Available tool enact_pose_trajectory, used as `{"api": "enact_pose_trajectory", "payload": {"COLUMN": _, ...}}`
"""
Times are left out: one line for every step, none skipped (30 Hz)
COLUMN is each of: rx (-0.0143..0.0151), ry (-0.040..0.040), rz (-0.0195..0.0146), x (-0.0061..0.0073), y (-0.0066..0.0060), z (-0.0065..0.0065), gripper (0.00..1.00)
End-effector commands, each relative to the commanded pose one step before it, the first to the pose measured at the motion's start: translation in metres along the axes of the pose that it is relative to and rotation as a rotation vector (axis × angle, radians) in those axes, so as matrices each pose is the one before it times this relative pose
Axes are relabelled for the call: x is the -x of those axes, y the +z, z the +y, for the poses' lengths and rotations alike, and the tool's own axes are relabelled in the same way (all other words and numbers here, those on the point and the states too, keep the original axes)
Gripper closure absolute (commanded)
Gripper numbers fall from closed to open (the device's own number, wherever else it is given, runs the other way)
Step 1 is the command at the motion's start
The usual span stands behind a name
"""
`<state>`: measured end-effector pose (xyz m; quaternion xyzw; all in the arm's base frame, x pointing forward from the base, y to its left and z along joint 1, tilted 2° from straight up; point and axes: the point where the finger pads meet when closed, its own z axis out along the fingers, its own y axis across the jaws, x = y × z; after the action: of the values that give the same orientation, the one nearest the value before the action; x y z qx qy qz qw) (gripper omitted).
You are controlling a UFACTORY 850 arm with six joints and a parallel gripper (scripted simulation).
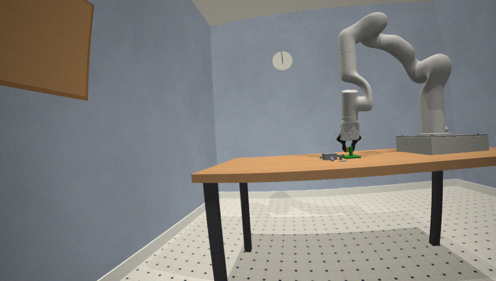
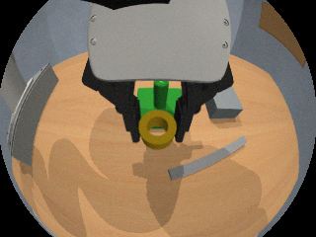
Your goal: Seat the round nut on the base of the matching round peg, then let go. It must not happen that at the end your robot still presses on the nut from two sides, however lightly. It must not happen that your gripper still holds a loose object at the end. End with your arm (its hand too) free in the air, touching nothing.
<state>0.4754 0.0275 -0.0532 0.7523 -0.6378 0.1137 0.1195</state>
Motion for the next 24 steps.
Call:
{"api": "enact_pose_trajectory", "payload": {"rx": -0.00242, "ry": 0.00038, "rz": 0.00017, "x": 0.00333, "y": 0.00920, "z": -0.00068, "gripper": 1.00}}
{"api": "enact_pose_trajectory", "payload": {"rx": 0.00007, "ry": -0.00002, "rz": -0.00018, "x": 0.00079, "y": 0.00208, "z": 0.00005, "gripper": 1.00}}
{"api": "enact_pose_trajectory", "payload": {"rx": 0.00007, "ry": -0.00002, "rz": -0.00019, "x": 0.00072, "y": 0.00190, "z": 0.00006, "gripper": 1.00}}
{"api": "enact_pose_trajectory", "payload": {"rx": 0.00007, "ry": -0.00002, "rz": -0.00018, "x": 0.00065, "y": 0.00169, "z": 0.00006, "gripper": 1.00}}
{"api": "enact_pose_trajectory", "payload": {"rx": 0.00007, "ry": -0.00002, "rz": -0.00017, "x": 0.00056, "y": 0.00147, "z": 0.00006, "gripper": 1.00}}
{"api": "enact_pose_trajectory", "payload": {"rx": 0.00006, "ry": -0.00001, "rz": -0.00015, "x": 0.00048, "y": 0.00123, "z": 0.00006, "gripper": 1.00}}
{"api": "enact_pose_trajectory", "payload": {"rx": 0.00005, "ry": -0.00001, "rz": -0.00013, "x": 0.00039, "y": 0.00100, "z": 0.00005, "gripper": 1.00}}
{"api": "enact_pose_trajectory", "payload": {"rx": 0.00004, "ry": -0.00001, "rz": -0.00010, "x": 0.00030, "y": 0.00077, "z": 0.00004, "gripper": 1.00}}
{"api": "enact_pose_trajectory", "payload": {"rx": 0.00003, "ry": -0.00001, "rz": -0.00008, "x": 0.00021, "y": 0.00055, "z": 0.00003, "gripper": 1.00}}
{"api": "enact_pose_trajectory", "payload": {"rx": 0.00002, "ry": 0.00000, "rz": -0.00005, "x": 0.00014, "y": 0.00036, "z": 0.00002, "gripper": 1.00}}
{"api": "enact_pose_trajectory", "payload": {"rx": 0.00001, "ry": 0.00000, "rz": -0.00003, "x": 0.00008, "y": 0.00020, "z": 0.00001, "gripper": 1.00}}
{"api": "enact_pose_trajectory", "payload": {"rx": 0.00000, "ry": 0.00000, "rz": 0.00000, "x": 0.00000, "y": 0.00000, "z": 0.00000, "gripper": 1.00}}
{"api": "enact_pose_trajectory", "payload": {"rx": 0.00000, "ry": 0.00000, "rz": 0.00000, "x": 0.00000, "y": 0.00000, "z": 0.00000, "gripper": 1.00}}
{"api": "enact_pose_trajectory", "payload": {"rx": 0.00000, "ry": 0.00000, "rz": -0.00001, "x": 0.00003, "y": 0.00008, "z": 0.00000, "gripper": 1.00}}
{"api": "enact_pose_trajectory", "payload": {"rx": 0.00000, "ry": 0.00000, "rz": 0.00000, "x": 0.00000, "y": 0.00001, "z": 0.00000, "gripper": 1.00}}
{"api": "enact_pose_trajectory", "payload": {"rx": 0.00000, "ry": 0.00000, "rz": 0.00000, "x": 0.00000, "y": 0.00000, "z": 0.00000, "gripper": 0.00}}
{"api": "enact_pose_trajectory", "payload": {"rx": 0.00000, "ry": 0.00000, "rz": 0.00000, "x": 0.00000, "y": 0.00000, "z": 0.00000, "gripper": 0.00}}
{"api": "enact_pose_trajectory", "payload": {"rx": 0.00000, "ry": 0.00000, "rz": 0.00000, "x": 0.00000, "y": 0.00000, "z": 0.00000, "gripper": 0.00}}
{"api": "enact_pose_trajectory", "payload": {"rx": 0.00000, "ry": 0.00000, "rz": 0.00000, "x": 0.00000, "y": 0.00000, "z": 0.00000, "gripper": 0.00}}
{"api": "enact_pose_trajectory", "payload": {"rx": 0.00000, "ry": 0.00000, "rz": 0.00000, "x": 0.00000, "y": 0.00000, "z": 0.00000, "gripper": 0.00}}
{"api": "enact_pose_trajectory", "payload": {"rx": 0.00000, "ry": 0.00000, "rz": 0.00000, "x": 0.00000, "y": 0.00000, "z": 0.00000, "gripper": 0.00}}
{"api": "enact_pose_trajectory", "payload": {"rx": 0.00000, "ry": 0.00000, "rz": 0.00000, "x": 0.00000, "y": 0.00000, "z": 0.00000, "gripper": 0.00}}
{"api": "enact_pose_trajectory", "payload": {"rx": 0.00000, "ry": 0.00000, "rz": 0.00000, "x": 0.00000, "y": 0.00000, "z": 0.00000, "gripper": 0.00}}
{"api": "enact_pose_trajectory", "payload": {"rx": 0.00000, "ry": 0.00000, "rz": 0.00000, "x": 0.00000, "y": 0.00000, "z": 0.00000, "gripper": 0.00}}
